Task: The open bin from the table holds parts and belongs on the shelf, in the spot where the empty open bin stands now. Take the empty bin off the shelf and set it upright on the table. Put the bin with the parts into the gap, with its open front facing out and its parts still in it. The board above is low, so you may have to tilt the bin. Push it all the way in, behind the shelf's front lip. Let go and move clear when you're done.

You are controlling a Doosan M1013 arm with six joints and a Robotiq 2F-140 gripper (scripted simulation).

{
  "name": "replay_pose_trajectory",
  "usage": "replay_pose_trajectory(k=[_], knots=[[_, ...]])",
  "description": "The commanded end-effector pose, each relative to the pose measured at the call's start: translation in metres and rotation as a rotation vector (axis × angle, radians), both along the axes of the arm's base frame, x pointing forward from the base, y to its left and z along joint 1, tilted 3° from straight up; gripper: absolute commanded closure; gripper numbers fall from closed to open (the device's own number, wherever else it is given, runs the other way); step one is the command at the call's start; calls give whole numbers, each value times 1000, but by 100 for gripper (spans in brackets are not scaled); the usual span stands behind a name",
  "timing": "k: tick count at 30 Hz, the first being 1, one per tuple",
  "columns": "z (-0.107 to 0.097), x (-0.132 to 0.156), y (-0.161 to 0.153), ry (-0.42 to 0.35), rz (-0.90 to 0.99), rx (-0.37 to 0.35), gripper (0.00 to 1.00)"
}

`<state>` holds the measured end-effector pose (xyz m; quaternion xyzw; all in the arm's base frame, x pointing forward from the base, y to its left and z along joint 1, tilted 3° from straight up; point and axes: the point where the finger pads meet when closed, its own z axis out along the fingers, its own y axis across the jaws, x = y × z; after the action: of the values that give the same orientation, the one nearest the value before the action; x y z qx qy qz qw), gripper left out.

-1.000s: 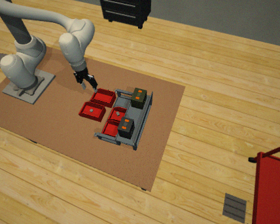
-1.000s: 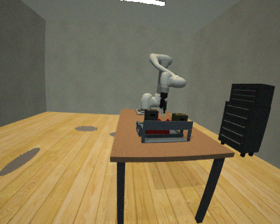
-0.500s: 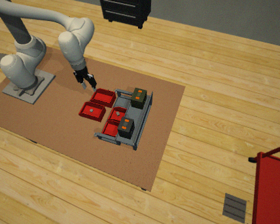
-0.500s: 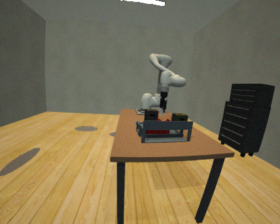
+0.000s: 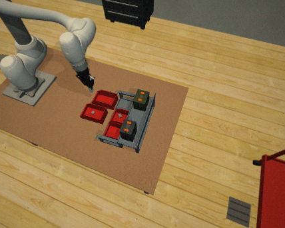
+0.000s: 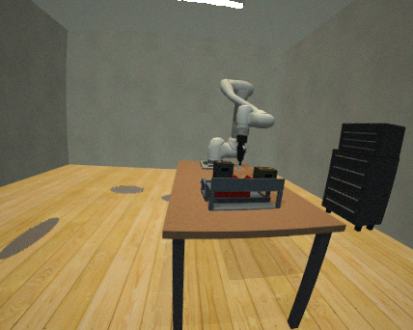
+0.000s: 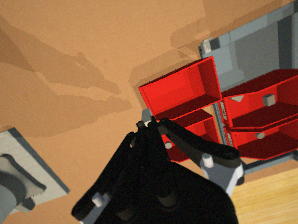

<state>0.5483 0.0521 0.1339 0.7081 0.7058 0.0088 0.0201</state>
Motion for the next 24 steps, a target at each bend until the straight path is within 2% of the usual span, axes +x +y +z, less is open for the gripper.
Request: replay_pose_trajectory(k=[1, 19, 24], knots=[[3, 1, 2, -2, 4, -2, 90], [3, 1, 1, -1, 8, -2, 90], [7, 8, -2, 1, 140, -8, 90]])
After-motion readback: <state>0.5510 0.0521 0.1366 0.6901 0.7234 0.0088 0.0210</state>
